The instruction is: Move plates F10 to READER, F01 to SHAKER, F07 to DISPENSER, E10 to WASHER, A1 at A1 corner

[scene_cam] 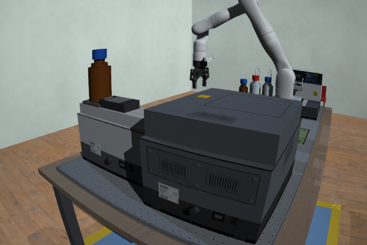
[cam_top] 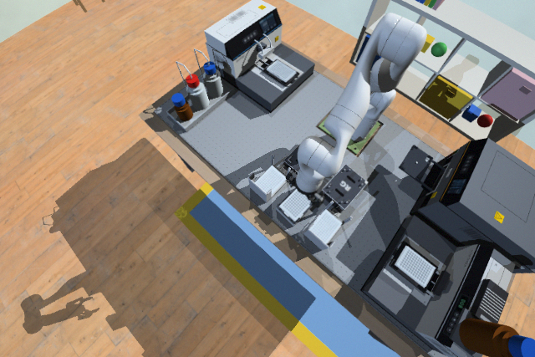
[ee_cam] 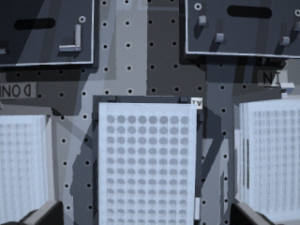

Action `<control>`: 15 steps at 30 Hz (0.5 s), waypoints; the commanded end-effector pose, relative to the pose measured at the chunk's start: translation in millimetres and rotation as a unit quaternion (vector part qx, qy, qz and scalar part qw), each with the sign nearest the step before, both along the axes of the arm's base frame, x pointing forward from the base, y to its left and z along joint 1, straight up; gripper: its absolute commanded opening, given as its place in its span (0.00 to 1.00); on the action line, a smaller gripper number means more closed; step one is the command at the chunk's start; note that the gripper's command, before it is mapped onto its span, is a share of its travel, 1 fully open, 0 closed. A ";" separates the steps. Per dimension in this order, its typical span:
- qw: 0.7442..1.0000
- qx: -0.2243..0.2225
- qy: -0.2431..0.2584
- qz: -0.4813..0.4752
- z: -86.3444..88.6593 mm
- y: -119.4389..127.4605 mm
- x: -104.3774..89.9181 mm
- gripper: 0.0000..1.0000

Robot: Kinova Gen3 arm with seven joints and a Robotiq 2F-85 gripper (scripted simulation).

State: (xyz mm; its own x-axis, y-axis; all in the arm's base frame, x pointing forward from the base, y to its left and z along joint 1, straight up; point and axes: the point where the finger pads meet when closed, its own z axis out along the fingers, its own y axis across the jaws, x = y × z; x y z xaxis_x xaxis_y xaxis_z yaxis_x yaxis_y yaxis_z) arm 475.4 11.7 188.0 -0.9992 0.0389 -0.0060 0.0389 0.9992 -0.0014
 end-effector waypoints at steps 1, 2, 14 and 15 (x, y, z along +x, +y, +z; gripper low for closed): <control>1.000 0.000 -0.001 0.000 -3.6 0.0 0.5 1.00; 1.000 0.000 -0.001 0.000 -5.0 0.0 0.5 1.00; 1.000 0.000 -0.001 0.000 -18.3 0.0 0.6 1.00; 1.000 0.000 -0.001 0.000 -19.6 0.0 0.7 1.00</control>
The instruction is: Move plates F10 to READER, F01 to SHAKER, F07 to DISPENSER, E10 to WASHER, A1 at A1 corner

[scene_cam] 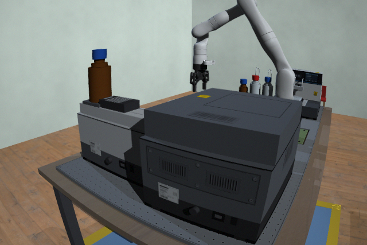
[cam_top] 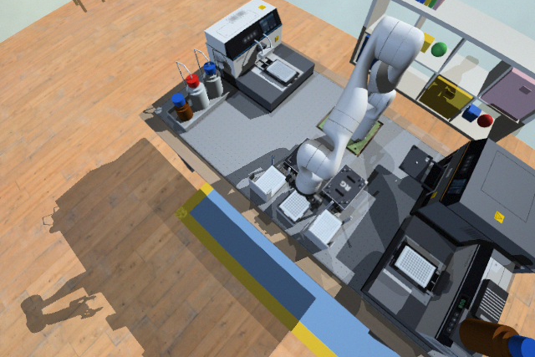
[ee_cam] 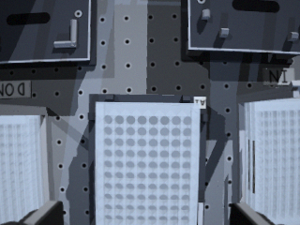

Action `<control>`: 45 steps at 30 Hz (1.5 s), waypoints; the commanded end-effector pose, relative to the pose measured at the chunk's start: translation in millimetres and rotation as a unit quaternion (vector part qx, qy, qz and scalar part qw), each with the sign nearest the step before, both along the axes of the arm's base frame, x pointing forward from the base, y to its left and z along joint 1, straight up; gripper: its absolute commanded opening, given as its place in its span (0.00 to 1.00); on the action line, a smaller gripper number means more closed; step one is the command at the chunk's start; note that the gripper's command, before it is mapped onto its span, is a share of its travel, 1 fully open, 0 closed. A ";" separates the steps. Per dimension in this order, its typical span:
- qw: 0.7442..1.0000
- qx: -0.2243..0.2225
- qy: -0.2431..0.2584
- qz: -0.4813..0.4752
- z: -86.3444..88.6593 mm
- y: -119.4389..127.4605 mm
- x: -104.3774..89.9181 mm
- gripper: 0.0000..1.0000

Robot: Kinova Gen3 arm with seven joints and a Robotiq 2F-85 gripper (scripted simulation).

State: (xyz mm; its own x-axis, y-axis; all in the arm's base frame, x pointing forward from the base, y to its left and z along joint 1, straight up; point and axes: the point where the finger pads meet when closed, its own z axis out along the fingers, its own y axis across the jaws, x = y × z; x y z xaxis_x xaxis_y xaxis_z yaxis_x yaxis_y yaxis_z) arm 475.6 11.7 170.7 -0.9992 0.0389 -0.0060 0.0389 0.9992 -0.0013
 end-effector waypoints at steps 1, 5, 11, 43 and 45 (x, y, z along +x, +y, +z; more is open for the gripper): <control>1.000 0.000 -0.001 0.000 -3.6 0.0 0.6 1.00; 1.000 0.000 -0.001 0.000 -8.9 0.0 0.6 1.00; 1.000 0.000 -0.001 0.000 -14.3 0.0 0.6 1.00; 1.000 0.000 -0.001 0.000 -51.5 -0.1 1.0 1.00; 1.000 0.000 -0.001 0.000 -54.3 -0.1 0.9 1.00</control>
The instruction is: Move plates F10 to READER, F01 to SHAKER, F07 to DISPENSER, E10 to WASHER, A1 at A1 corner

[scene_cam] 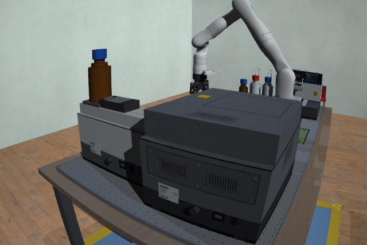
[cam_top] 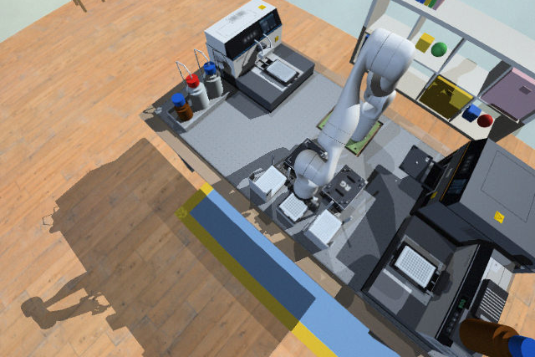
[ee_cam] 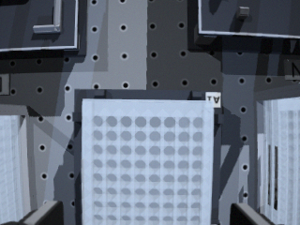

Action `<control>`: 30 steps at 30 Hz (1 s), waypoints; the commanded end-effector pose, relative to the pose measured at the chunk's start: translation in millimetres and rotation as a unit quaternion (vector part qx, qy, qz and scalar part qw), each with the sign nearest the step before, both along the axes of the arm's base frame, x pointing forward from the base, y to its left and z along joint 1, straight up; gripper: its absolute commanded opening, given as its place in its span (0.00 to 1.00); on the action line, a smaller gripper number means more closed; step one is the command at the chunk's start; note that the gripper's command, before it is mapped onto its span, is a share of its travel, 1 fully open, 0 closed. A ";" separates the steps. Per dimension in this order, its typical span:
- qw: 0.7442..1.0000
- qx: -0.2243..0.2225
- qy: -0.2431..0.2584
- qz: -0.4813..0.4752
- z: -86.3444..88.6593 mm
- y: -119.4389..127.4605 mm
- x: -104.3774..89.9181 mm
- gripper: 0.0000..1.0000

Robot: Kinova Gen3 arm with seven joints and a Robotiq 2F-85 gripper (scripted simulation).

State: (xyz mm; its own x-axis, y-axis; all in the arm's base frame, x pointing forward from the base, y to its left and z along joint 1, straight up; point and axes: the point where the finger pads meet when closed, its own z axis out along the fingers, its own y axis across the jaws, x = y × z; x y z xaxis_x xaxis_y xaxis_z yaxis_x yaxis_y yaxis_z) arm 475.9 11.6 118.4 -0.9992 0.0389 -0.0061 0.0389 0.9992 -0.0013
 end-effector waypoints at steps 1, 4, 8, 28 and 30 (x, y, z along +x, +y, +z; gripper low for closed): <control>1.000 0.000 -0.001 0.000 -3.4 0.0 0.6 1.00; 1.000 0.000 -0.001 0.000 -7.4 0.0 0.6 1.00; 1.000 0.000 -0.001 0.000 -12.0 0.0 0.7 1.00; 1.000 0.000 -0.001 0.000 -13.4 0.0 0.7 1.00; 1.000 0.000 -0.001 0.000 -13.4 0.0 0.7 1.00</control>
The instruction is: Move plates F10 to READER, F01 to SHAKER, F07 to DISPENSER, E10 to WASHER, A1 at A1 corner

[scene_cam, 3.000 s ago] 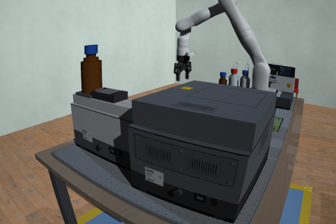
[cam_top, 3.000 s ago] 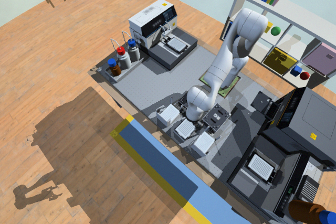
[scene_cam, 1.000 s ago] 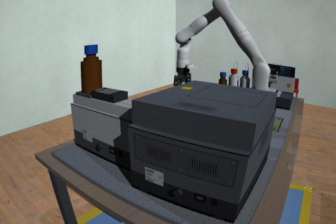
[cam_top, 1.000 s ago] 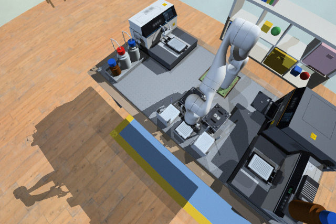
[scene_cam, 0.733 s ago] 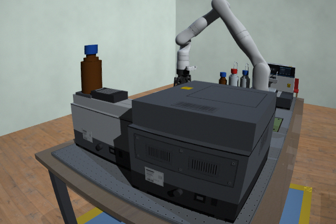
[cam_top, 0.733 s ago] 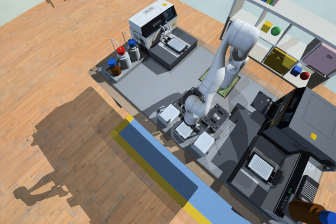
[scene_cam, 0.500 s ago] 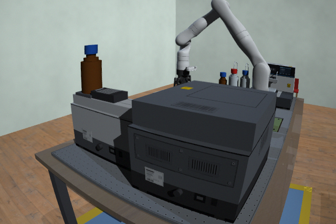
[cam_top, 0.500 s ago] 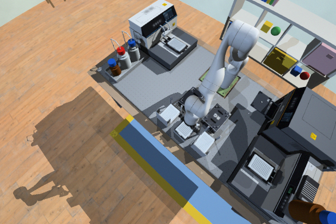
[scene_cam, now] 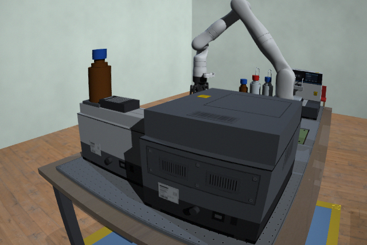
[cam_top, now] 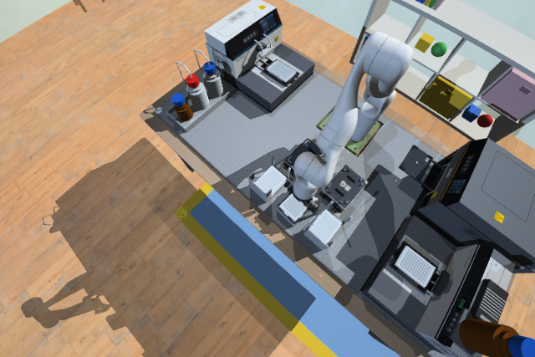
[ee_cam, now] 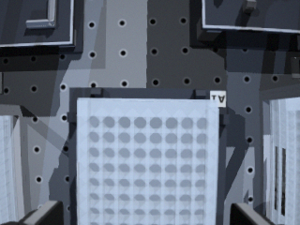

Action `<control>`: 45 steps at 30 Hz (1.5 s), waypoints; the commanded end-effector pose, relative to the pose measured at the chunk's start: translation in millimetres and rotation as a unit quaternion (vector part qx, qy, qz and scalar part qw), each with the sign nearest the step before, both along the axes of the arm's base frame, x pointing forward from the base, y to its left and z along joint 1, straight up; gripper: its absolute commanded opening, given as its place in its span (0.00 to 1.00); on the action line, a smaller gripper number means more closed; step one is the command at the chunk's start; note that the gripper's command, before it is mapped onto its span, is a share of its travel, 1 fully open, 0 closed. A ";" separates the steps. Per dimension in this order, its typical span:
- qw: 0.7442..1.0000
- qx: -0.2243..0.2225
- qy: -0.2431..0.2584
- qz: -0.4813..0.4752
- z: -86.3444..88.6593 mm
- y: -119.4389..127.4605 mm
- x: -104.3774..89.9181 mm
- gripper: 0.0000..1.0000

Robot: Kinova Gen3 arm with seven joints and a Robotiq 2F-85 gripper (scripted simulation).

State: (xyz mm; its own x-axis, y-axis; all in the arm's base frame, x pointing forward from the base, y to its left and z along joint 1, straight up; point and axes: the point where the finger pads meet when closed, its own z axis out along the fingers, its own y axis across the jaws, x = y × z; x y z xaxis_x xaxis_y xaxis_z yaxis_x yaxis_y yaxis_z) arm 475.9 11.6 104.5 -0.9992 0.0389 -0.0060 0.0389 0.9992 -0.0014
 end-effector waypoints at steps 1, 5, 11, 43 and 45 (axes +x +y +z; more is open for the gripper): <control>1.000 0.000 -0.001 0.000 -0.8 0.0 0.7 1.00; 1.000 0.000 -0.001 0.000 -6.2 0.0 0.7 1.00; 1.000 0.000 -0.001 0.000 -14.2 0.0 0.7 1.00; 1.000 0.000 -0.001 0.000 -20.3 0.0 0.8 1.00; 1.000 0.000 -0.001 0.000 -20.9 0.0 0.8 1.00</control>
State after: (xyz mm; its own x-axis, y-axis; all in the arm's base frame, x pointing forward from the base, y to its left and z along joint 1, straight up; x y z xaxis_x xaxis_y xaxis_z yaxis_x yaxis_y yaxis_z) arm 476.1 11.6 83.4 -0.9992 0.0389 -0.0061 0.0389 0.9992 -0.0014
